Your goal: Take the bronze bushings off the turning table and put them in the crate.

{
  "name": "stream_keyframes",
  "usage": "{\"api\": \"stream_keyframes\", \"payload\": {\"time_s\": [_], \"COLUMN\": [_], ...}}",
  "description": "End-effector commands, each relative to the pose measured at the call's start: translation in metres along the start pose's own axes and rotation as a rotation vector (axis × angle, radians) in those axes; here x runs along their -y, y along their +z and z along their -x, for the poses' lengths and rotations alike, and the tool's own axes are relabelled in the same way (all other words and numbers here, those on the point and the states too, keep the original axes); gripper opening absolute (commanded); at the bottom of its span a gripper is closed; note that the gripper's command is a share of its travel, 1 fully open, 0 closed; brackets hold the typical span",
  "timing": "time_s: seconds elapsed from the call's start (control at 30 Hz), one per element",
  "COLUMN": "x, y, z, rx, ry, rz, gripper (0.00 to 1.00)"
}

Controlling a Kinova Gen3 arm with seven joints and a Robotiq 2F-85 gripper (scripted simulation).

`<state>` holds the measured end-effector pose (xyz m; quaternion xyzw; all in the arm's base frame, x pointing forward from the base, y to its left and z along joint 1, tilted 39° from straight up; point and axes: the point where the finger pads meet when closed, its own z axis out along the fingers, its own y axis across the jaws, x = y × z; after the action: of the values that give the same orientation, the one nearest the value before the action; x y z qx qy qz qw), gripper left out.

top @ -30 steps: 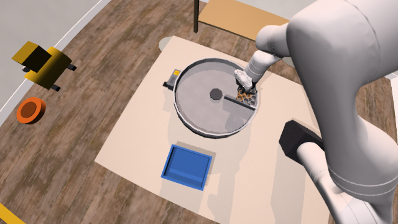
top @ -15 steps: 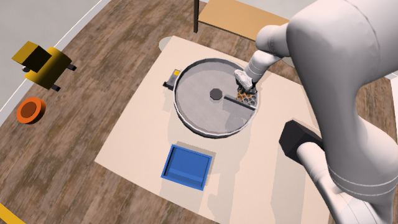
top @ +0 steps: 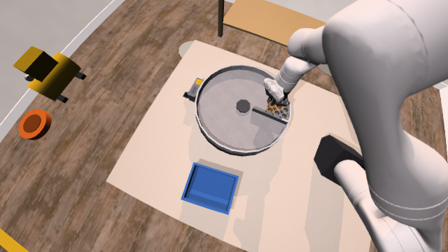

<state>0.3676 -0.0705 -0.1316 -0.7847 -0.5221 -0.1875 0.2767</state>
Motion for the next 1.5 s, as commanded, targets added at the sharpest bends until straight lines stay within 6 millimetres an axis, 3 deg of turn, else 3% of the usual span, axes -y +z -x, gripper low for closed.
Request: {"api": "stream_keyframes", "payload": {"time_s": [0.0,1.47], "x": [-0.001,-0.004], "y": [-0.001,-0.016], "z": [0.000,0.000], "rx": [0.000,0.000], "ry": [0.000,0.001], "rz": [0.001,0.000], "gripper": [0.00,0.00]}}
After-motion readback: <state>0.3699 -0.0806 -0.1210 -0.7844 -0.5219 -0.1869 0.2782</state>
